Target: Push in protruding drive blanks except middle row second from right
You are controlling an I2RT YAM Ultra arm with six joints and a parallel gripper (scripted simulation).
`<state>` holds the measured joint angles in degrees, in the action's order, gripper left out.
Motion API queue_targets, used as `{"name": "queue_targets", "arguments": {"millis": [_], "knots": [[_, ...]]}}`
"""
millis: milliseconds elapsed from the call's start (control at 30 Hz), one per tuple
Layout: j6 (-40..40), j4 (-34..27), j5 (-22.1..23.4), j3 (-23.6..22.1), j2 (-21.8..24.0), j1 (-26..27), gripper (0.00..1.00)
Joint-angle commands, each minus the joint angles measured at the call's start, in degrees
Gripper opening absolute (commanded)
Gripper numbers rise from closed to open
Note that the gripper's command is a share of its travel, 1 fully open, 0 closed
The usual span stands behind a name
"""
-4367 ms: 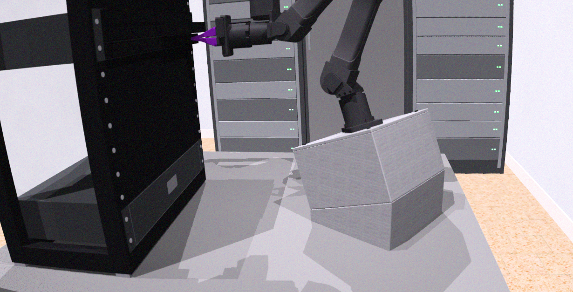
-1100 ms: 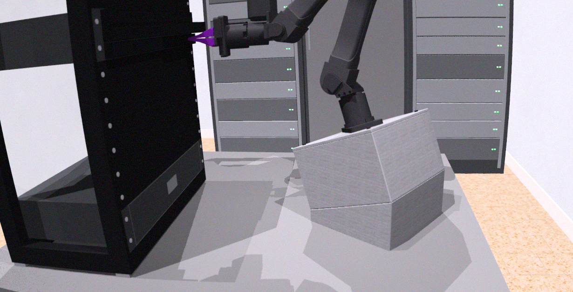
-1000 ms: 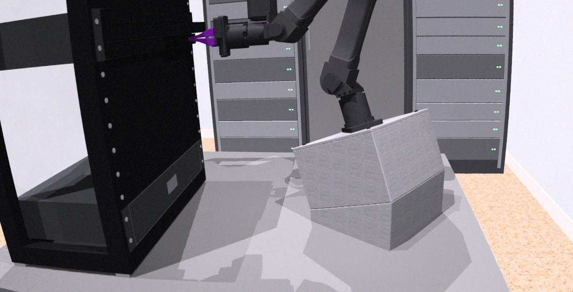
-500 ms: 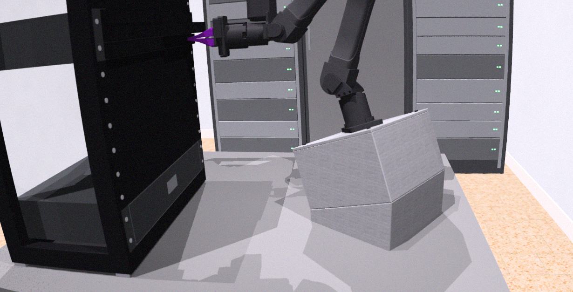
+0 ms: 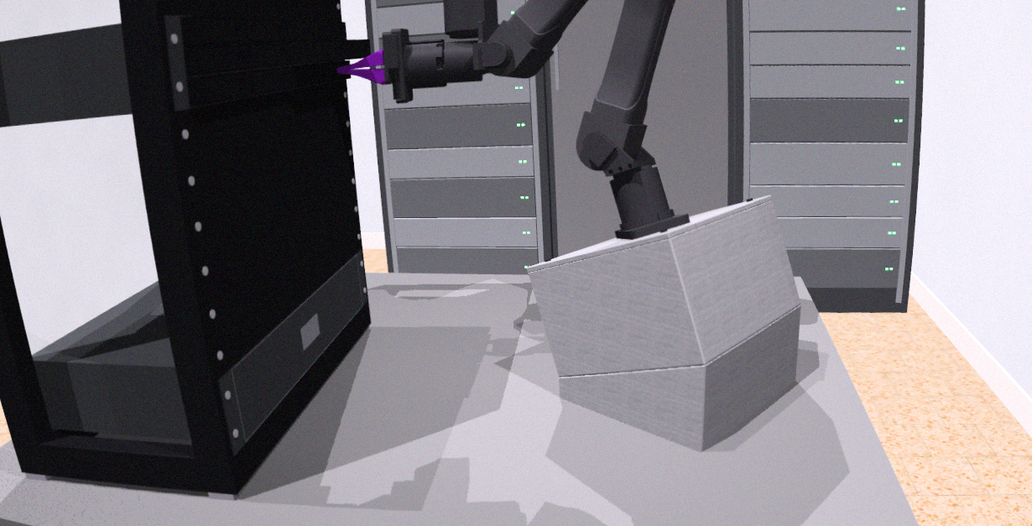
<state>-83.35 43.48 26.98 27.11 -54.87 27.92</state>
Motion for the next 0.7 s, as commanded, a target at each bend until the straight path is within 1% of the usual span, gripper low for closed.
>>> {"name": "queue_targets", "arguments": {"millis": [0,233,400,667], "knots": [[0.0,-0.6,-4.4,2.7,-1.8,1.0,0.0],[0.0,-0.6,-4.4,2.7,-1.9,1.0,0.0],[0.0,1.2,-4.4,3.3,-2.9,1.1,0.0],[0.0,0.4,-4.3,3.5,-3.3,0.9,0.0]]}}
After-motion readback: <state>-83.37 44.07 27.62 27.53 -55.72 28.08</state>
